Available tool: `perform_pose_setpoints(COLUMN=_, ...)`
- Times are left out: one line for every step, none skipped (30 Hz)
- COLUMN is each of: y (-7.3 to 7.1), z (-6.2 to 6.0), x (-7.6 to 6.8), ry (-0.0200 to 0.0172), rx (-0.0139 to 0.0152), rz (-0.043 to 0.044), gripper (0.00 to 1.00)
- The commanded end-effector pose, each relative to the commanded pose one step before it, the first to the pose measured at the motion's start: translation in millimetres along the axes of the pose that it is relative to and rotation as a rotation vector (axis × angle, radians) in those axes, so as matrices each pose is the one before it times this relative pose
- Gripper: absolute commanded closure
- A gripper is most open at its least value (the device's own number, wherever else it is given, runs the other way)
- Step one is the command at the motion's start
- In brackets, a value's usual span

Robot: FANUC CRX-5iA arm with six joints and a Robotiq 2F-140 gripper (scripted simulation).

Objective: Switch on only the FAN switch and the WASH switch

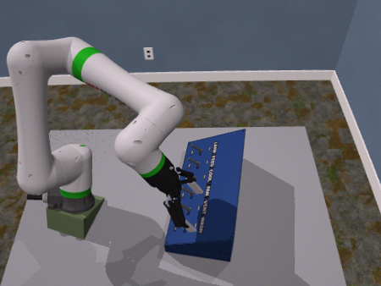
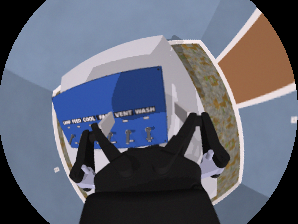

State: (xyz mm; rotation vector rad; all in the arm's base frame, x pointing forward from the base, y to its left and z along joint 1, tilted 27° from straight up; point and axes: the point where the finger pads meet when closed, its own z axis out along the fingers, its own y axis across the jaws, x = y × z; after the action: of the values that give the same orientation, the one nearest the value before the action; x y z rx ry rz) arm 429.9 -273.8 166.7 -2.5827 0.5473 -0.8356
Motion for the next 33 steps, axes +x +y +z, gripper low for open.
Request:
perform_pose_setpoints(y=0.10, z=-0.18, x=0.21, ry=0.00038, rx=-0.00021, rz=-0.00008, gripper=0.00)
perform_pose_setpoints(y=0.00, z=0.00, x=0.00, ry=0.00000, rx=0.00000, rz=0.00000, gripper=0.00)
perform_pose_setpoints(y=0.00, z=0.00, x=0.00, ry=0.00000, rx=0.00000, rz=0.00000, gripper=0.00)
perform_pose_setpoints(y=0.00, z=0.00, x=0.00, ry=0.00000, rx=0.00000, rz=0.00000, gripper=0.00)
perform_pose_setpoints(y=0.00, z=0.00, x=0.00, ry=0.00000, rx=0.00000, rz=0.00000, gripper=0.00)
perform_pose_setpoints(y=0.00, z=0.00, x=0.00, ry=0.00000, rx=0.00000, rz=0.00000, gripper=0.00)
perform_pose_setpoints(y=0.00, z=0.00, x=0.00, ry=0.00000, rx=0.00000, rz=0.00000, gripper=0.00)
perform_pose_setpoints(y=0.00, z=0.00, x=0.00, ry=0.00000, rx=0.00000, rz=0.00000, gripper=0.00)
perform_pose_setpoints(y=0.00, z=0.00, x=0.00, ry=0.00000, rx=0.00000, rz=0.00000, gripper=0.00)
perform_pose_setpoints(y=0.00, z=0.00, x=0.00, ry=0.00000, rx=0.00000, rz=0.00000, gripper=0.00)
perform_pose_setpoints(y=0.00, z=0.00, x=0.00, ry=0.00000, rx=0.00000, rz=0.00000, gripper=0.00)
perform_pose_setpoints(y=0.00, z=0.00, x=0.00, ry=0.00000, rx=0.00000, rz=0.00000, gripper=0.00)
perform_pose_setpoints(y=0.00, z=0.00, x=0.00, ry=0.00000, rx=0.00000, rz=0.00000, gripper=0.00)
perform_pose_setpoints(y=0.00, z=0.00, x=0.00, ry=0.00000, rx=0.00000, rz=0.00000, gripper=0.00)
perform_pose_setpoints(y=0.00, z=0.00, x=0.00, ry=0.00000, rx=0.00000, rz=0.00000, gripper=0.00)
perform_pose_setpoints(y=0.00, z=0.00, x=0.00, ry=0.00000, rx=0.00000, rz=0.00000, gripper=0.00)
perform_pose_setpoints(y=0.00, z=0.00, x=0.00, ry=0.00000, rx=0.00000, rz=0.00000, gripper=0.00)
perform_pose_setpoints(y=0.00, z=0.00, x=0.00, ry=0.00000, rx=0.00000, rz=0.00000, gripper=0.00)
perform_pose_setpoints(y=0.00, z=0.00, x=0.00, ry=0.00000, rx=0.00000, rz=0.00000, gripper=0.00)
perform_pose_setpoints(y=0.00, z=0.00, x=0.00, ry=0.00000, rx=0.00000, rz=0.00000, gripper=0.00)
perform_pose_setpoints(y=0.00, z=0.00, x=0.00, ry=0.00000, rx=0.00000, rz=0.00000, gripper=0.00)
perform_pose_setpoints(y=0.00, z=0.00, x=0.00, ry=0.00000, rx=0.00000, rz=0.00000, gripper=0.00)
perform_pose_setpoints(y=0.00, z=-0.03, x=0.00, ry=0.00000, rx=0.00000, rz=0.00000, gripper=1.00)
perform_pose_setpoints(y=0.00, z=-0.17, x=0.00, ry=0.00000, rx=0.00000, rz=0.00000, gripper=1.00)
perform_pose_setpoints(y=0.00, z=-0.42, x=0.00, ry=0.00000, rx=0.00000, rz=0.00000, gripper=1.00)
perform_pose_setpoints(y=0.00, z=-0.77, x=0.00, ry=0.00000, rx=0.00000, rz=0.00000, gripper=1.00)
perform_pose_setpoints(y=0.00, z=-1.17, x=0.00, ry=0.00000, rx=0.00000, rz=0.00000, gripper=1.00)
perform_pose_setpoints(y=0.00, z=-1.62, x=0.00, ry=0.00000, rx=0.00000, rz=0.00000, gripper=1.00)
perform_pose_setpoints(y=0.00, z=-2.07, x=0.00, ry=0.00000, rx=0.00000, rz=0.00000, gripper=1.00)
perform_pose_setpoints(y=0.00, z=0.00, x=0.00, ry=0.00000, rx=0.00000, rz=0.00000, gripper=1.00)
perform_pose_setpoints(y=0.00, z=0.00, x=0.00, ry=0.00000, rx=0.00000, rz=0.00000, gripper=1.00)
perform_pose_setpoints(y=0.00, z=-2.52, x=0.00, ry=0.00000, rx=0.00000, rz=0.00000, gripper=1.00)
perform_pose_setpoints(y=0.00, z=-2.95, x=0.00, ry=0.00000, rx=0.00000, rz=0.00000, gripper=1.00)
